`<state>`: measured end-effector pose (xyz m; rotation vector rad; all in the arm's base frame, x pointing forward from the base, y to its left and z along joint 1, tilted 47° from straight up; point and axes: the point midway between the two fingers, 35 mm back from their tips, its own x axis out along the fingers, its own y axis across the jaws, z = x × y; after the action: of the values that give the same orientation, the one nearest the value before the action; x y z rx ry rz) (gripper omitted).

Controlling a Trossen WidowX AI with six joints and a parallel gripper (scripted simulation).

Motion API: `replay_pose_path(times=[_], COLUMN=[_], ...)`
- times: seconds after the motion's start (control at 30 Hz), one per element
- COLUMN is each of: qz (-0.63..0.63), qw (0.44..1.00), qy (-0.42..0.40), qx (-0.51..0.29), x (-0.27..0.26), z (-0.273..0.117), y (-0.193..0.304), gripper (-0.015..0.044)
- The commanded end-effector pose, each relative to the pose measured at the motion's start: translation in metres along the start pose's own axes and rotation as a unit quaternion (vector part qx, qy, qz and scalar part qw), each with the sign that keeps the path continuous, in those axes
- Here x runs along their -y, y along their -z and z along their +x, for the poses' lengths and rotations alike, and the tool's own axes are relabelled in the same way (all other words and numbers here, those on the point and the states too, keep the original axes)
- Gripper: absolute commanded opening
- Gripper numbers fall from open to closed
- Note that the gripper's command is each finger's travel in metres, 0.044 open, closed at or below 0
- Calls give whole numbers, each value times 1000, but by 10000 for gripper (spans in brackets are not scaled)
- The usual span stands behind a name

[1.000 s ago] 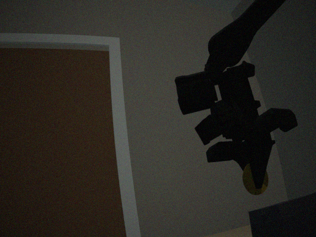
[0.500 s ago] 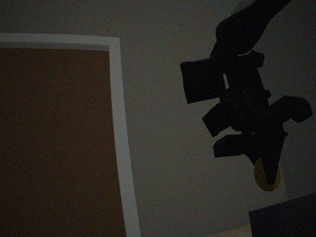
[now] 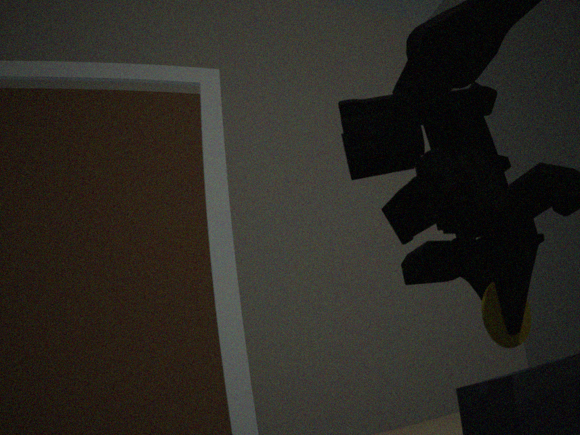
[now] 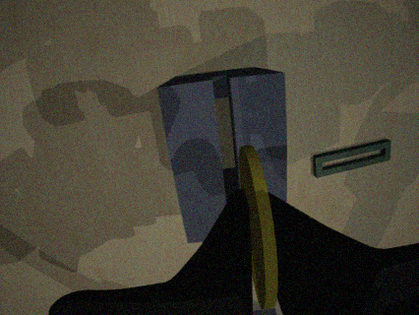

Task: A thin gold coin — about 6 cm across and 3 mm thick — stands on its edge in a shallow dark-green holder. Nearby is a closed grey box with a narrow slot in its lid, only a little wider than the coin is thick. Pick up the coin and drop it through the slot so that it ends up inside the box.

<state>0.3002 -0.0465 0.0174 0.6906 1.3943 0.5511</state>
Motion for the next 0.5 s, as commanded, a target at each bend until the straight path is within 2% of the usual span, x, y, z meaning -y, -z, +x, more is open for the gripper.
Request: replay_pose_path(times=[0.0, 0.47], qz=[-2, 5], qw=[1000, 1000], qy=[1, 1], qx=[1, 0], x=[1, -5], z=[0, 0], y=[-1, 1], gripper=[0, 0])
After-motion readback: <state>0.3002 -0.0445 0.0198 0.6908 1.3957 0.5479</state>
